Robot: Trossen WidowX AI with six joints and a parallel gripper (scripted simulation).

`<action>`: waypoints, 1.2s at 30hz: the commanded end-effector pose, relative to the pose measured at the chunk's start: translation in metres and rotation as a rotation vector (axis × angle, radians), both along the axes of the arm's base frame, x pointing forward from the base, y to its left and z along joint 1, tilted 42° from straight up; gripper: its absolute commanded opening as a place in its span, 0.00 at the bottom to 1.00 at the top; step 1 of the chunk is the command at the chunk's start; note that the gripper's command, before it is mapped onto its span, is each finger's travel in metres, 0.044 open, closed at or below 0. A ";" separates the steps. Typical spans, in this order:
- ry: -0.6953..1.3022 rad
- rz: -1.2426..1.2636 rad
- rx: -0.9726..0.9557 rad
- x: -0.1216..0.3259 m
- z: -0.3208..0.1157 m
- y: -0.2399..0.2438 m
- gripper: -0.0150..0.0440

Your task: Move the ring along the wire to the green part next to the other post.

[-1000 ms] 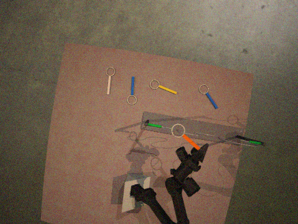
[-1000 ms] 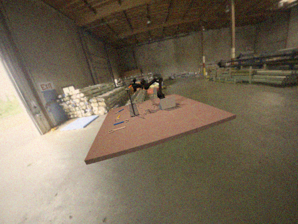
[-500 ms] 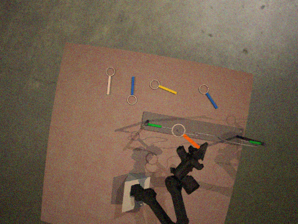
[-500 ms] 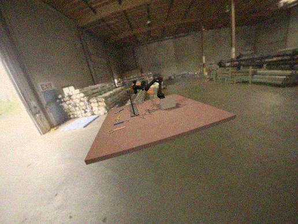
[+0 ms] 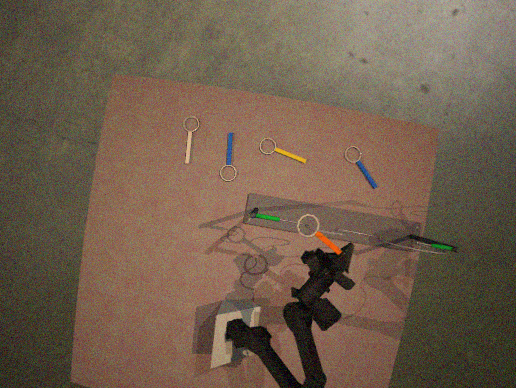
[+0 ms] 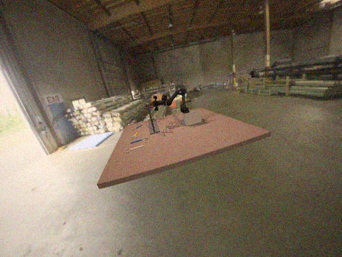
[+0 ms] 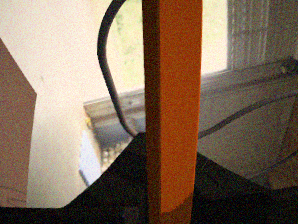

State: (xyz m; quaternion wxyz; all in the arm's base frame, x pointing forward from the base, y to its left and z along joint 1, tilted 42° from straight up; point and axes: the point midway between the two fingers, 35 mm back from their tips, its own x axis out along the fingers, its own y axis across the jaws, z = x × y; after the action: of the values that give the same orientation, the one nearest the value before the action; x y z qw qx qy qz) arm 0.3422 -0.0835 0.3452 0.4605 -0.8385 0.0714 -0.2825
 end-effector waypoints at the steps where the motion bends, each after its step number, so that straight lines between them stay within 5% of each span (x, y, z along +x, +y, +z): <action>1: 0.003 -0.001 0.091 0.000 -0.016 -0.008 0.00; 36: -0.007 0.121 0.702 0.015 -0.112 -0.027 0.00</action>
State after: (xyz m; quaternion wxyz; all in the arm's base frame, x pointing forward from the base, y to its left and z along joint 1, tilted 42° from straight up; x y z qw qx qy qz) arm 0.3574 -0.1115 0.2473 0.7159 -0.6537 0.1034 -0.2222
